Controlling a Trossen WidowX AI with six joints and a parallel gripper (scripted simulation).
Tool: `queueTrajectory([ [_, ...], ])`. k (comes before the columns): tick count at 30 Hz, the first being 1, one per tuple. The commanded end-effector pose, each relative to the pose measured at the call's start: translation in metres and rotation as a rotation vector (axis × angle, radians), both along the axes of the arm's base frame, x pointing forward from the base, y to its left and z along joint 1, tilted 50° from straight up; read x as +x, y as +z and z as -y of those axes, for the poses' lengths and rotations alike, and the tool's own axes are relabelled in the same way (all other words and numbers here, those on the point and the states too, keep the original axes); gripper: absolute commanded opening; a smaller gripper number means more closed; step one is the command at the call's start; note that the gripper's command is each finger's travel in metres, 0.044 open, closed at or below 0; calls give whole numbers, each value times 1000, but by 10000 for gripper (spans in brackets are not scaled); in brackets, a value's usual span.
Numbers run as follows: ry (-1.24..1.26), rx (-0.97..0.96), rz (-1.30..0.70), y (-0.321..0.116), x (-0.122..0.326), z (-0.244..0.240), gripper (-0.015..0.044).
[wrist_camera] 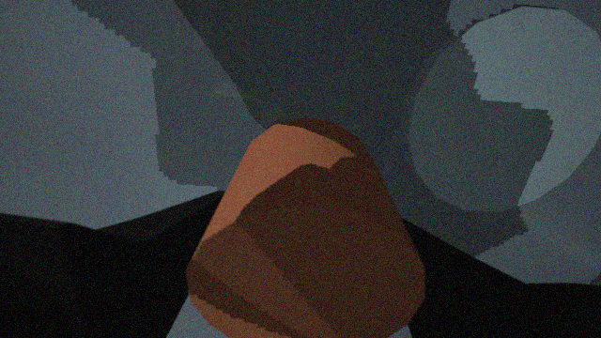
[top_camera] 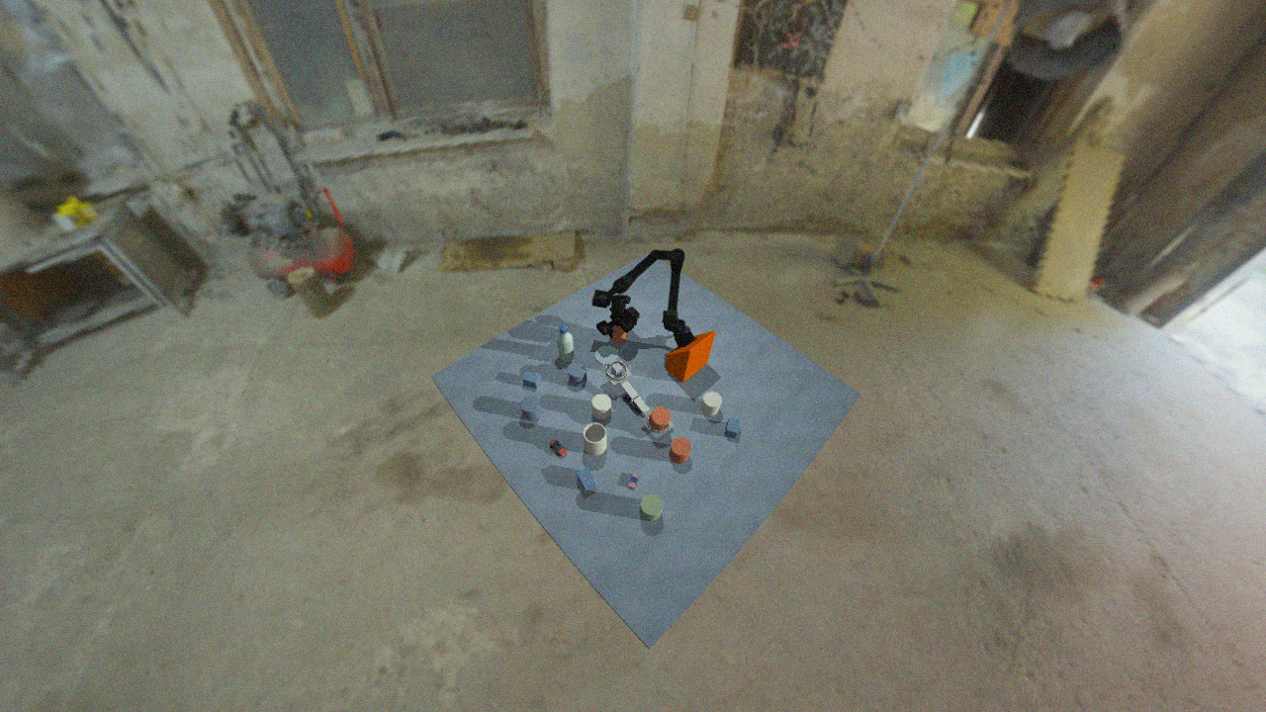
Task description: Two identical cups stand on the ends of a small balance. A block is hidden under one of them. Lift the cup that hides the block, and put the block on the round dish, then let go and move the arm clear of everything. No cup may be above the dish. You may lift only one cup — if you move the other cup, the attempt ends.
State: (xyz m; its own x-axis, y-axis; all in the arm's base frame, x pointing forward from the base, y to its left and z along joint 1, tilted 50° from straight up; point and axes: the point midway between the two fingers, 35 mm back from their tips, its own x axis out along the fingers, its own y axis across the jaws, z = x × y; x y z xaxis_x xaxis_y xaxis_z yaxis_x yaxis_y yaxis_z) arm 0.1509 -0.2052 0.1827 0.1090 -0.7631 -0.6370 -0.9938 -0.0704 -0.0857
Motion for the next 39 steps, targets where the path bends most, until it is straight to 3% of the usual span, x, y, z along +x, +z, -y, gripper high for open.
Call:
queueTrajectory([
  [1,6,3,-2,-6,1,5,0],
  [2,6,3,-2,-7,1,6,0],
  [19,0,4,0,2,1,-3,440],
  [24,5,8,-2,30,-5,-38,440],
  [30,6,7,-2,31,-6,-39,440],
  [37,107,36,10,28,17,-60,260],
  [39,103,49,8,25,24,-64,260],
])
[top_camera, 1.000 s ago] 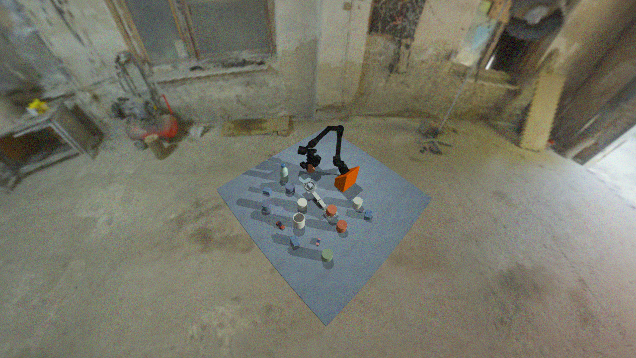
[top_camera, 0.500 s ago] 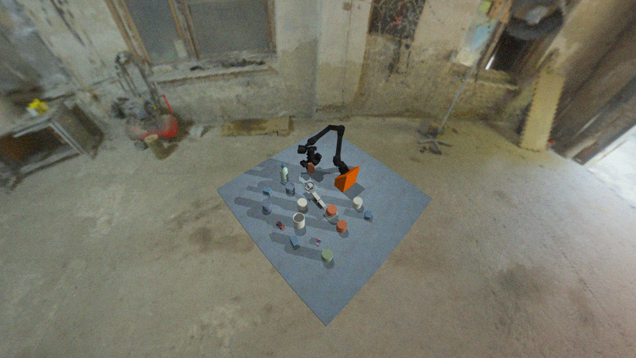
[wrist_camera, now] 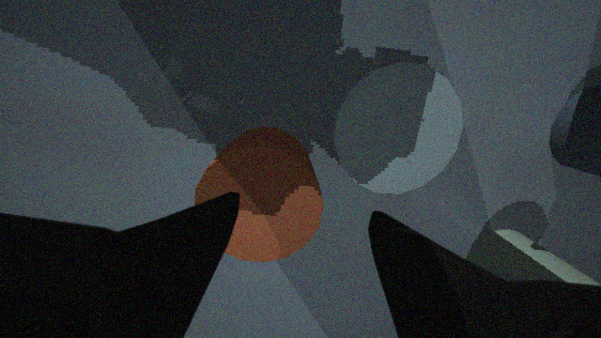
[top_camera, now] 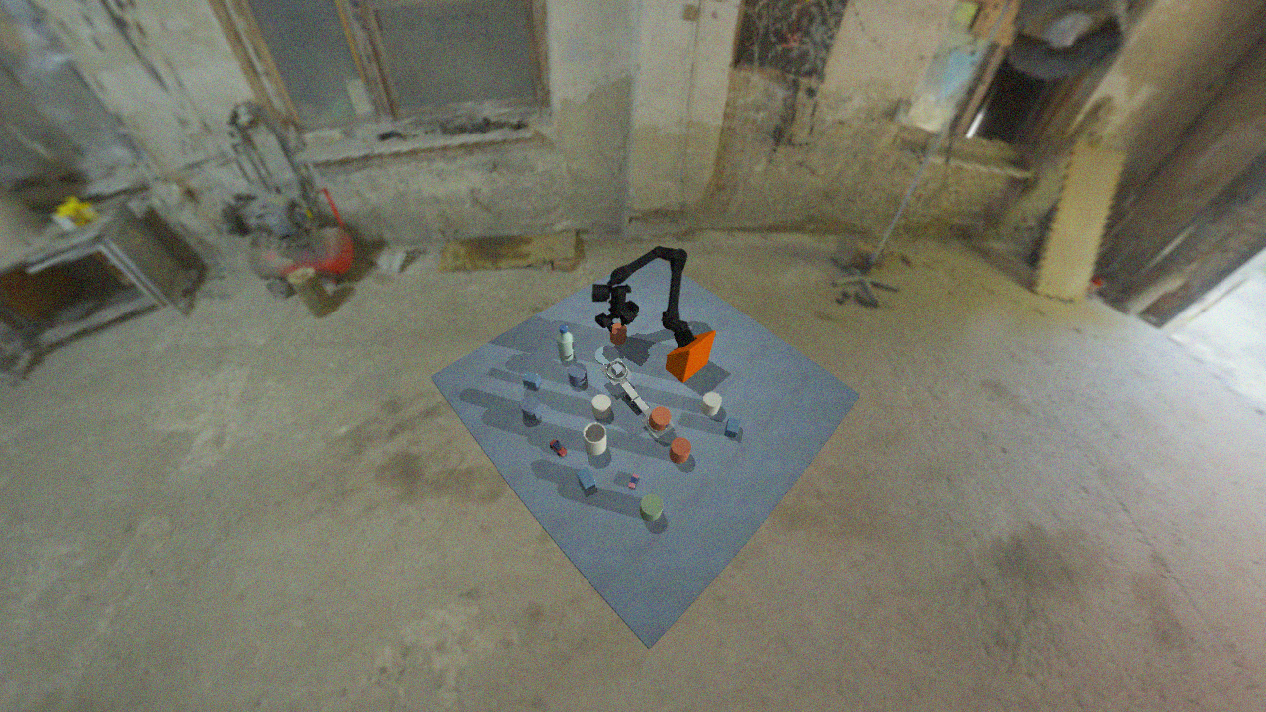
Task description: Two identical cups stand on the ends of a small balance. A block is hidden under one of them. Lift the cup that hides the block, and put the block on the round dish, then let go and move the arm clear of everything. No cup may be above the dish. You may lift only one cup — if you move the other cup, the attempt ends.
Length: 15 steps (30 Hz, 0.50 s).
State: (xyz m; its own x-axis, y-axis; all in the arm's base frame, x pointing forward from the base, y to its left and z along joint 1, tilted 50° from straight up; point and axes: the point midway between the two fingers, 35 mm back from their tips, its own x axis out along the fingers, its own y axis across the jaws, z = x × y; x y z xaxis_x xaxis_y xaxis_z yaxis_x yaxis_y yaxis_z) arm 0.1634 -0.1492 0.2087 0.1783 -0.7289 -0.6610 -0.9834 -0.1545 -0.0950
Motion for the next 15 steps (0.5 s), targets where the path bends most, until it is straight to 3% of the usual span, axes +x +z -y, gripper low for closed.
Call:
queueTrajectory([
  [1,13,21,1,-2,15,-10,260],
  [15,-35,36,-53,-71,112,-123,260],
])
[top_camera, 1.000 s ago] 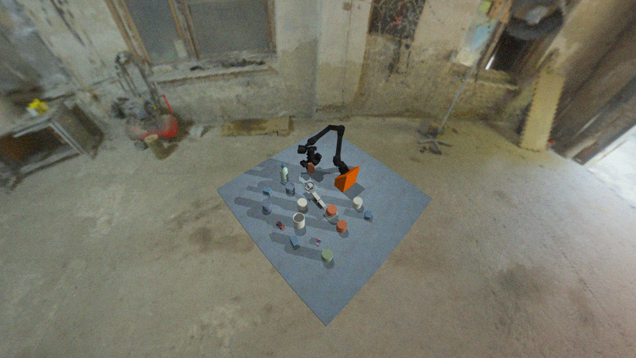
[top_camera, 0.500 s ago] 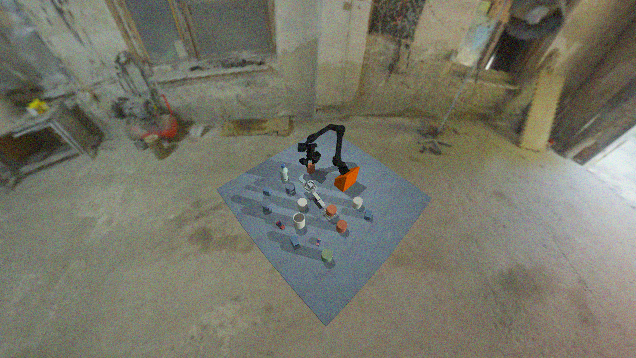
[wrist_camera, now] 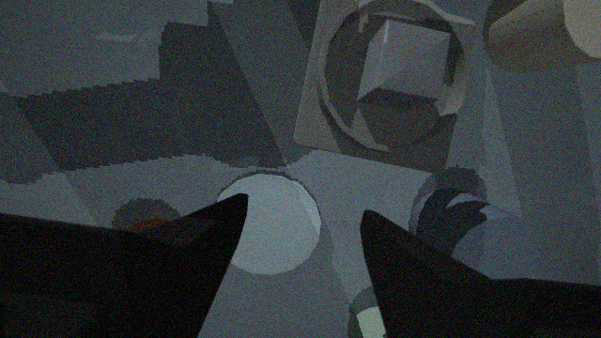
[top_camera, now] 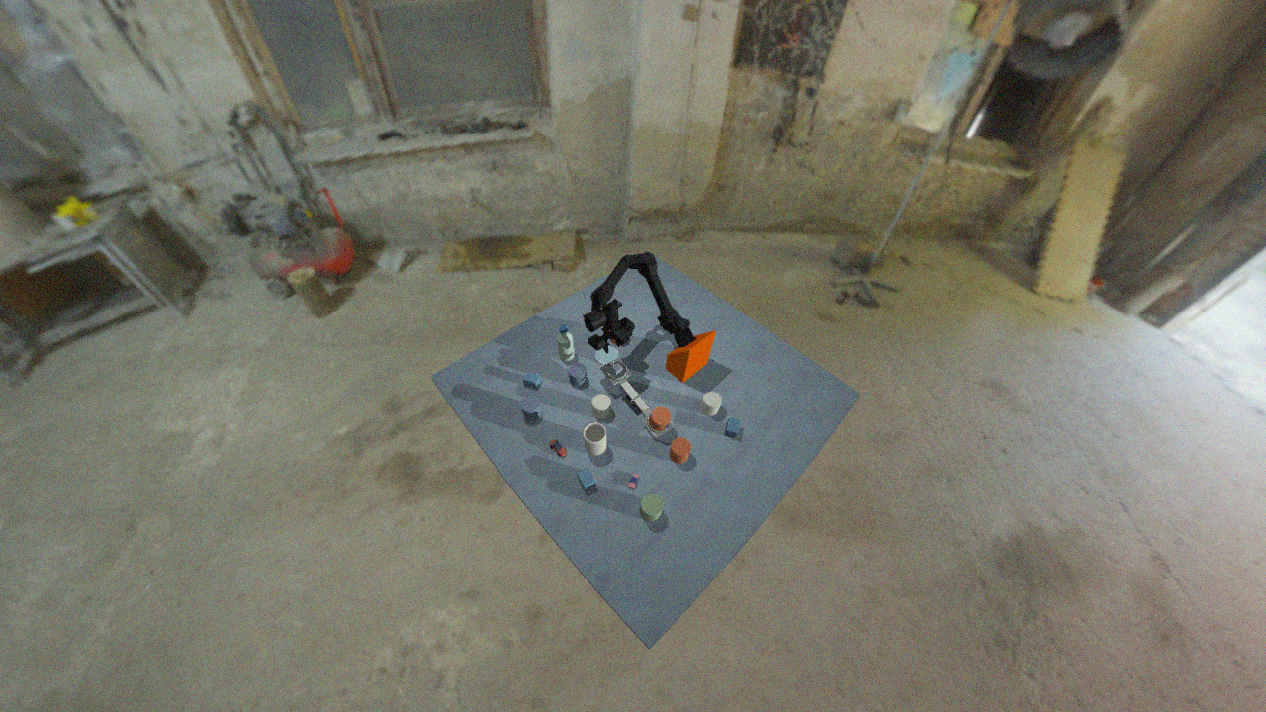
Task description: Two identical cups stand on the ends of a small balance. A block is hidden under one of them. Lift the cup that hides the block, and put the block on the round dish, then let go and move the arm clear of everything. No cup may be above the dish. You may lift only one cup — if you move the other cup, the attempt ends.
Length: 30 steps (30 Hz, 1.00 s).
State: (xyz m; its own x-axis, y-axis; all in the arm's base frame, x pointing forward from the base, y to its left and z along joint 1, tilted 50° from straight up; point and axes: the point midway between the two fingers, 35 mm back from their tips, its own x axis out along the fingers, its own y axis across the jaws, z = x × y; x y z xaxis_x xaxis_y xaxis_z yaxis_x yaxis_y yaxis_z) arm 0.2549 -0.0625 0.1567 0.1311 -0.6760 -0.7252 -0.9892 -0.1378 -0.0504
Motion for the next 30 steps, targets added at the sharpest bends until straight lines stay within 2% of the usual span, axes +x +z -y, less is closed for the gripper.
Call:
queueTrajectory([
  [1,-29,-58,4,-25,24,-45,260],
  [5,-41,-100,15,-40,32,-69,260],
  [30,-41,-100,16,-60,36,-47,260],
])
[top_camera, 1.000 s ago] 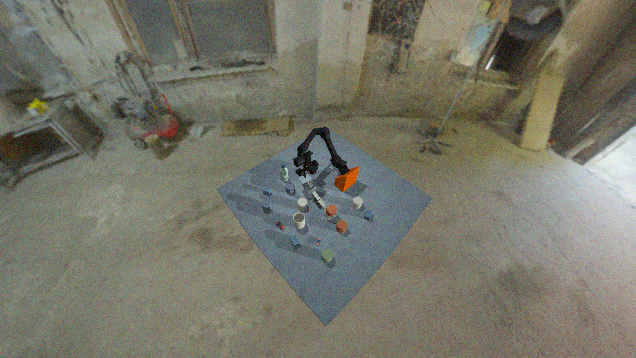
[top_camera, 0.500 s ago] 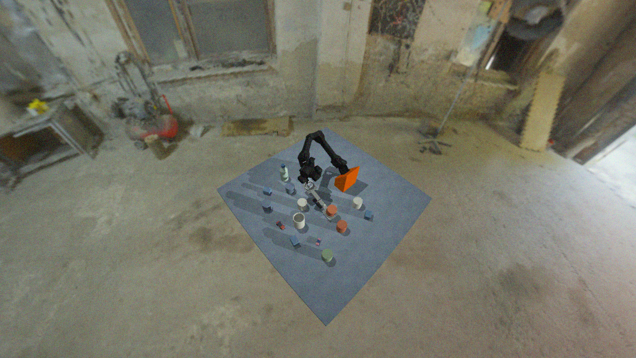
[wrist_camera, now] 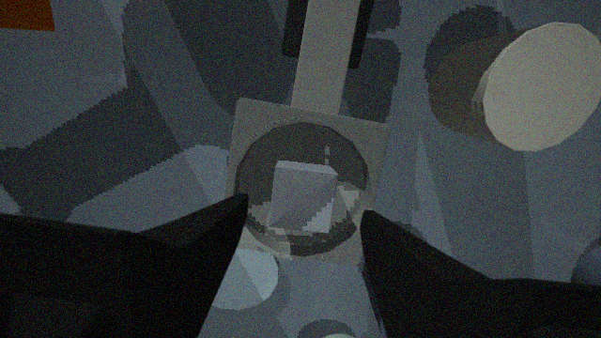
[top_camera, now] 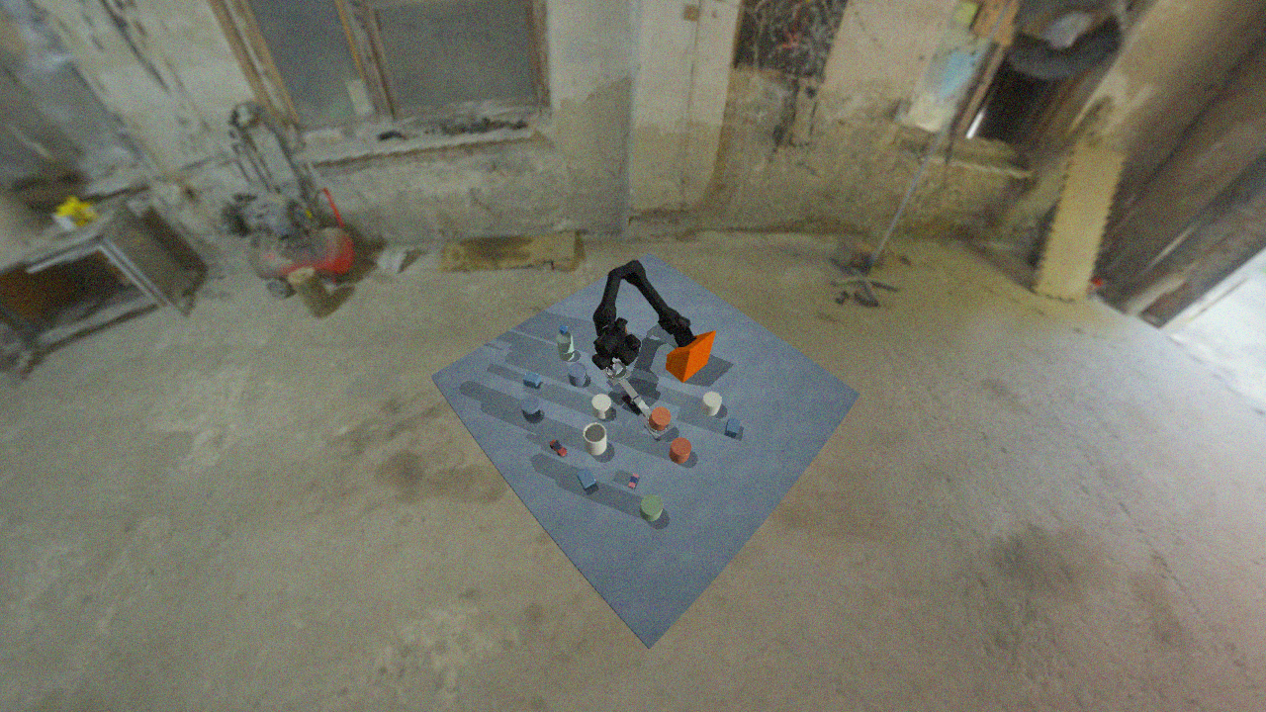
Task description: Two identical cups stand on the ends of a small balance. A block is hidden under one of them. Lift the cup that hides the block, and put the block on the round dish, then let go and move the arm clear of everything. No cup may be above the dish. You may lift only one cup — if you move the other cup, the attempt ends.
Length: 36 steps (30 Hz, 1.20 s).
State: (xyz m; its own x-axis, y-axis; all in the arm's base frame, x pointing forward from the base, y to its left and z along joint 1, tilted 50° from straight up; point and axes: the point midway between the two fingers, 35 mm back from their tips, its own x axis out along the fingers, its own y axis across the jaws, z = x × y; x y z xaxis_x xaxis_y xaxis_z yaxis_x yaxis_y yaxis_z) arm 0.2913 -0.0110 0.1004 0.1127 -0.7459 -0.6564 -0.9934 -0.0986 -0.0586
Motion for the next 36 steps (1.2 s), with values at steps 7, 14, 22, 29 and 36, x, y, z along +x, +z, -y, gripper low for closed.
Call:
queueTrajectory([
  [7,3,-7,-4,-11,1,13,260],
  [14,3,-9,-3,-17,2,21,260],
  [22,3,-9,-3,-17,2,22,135],
  [29,3,-9,-3,-17,2,21,49],
  [36,5,0,-5,3,2,-5,0],
])
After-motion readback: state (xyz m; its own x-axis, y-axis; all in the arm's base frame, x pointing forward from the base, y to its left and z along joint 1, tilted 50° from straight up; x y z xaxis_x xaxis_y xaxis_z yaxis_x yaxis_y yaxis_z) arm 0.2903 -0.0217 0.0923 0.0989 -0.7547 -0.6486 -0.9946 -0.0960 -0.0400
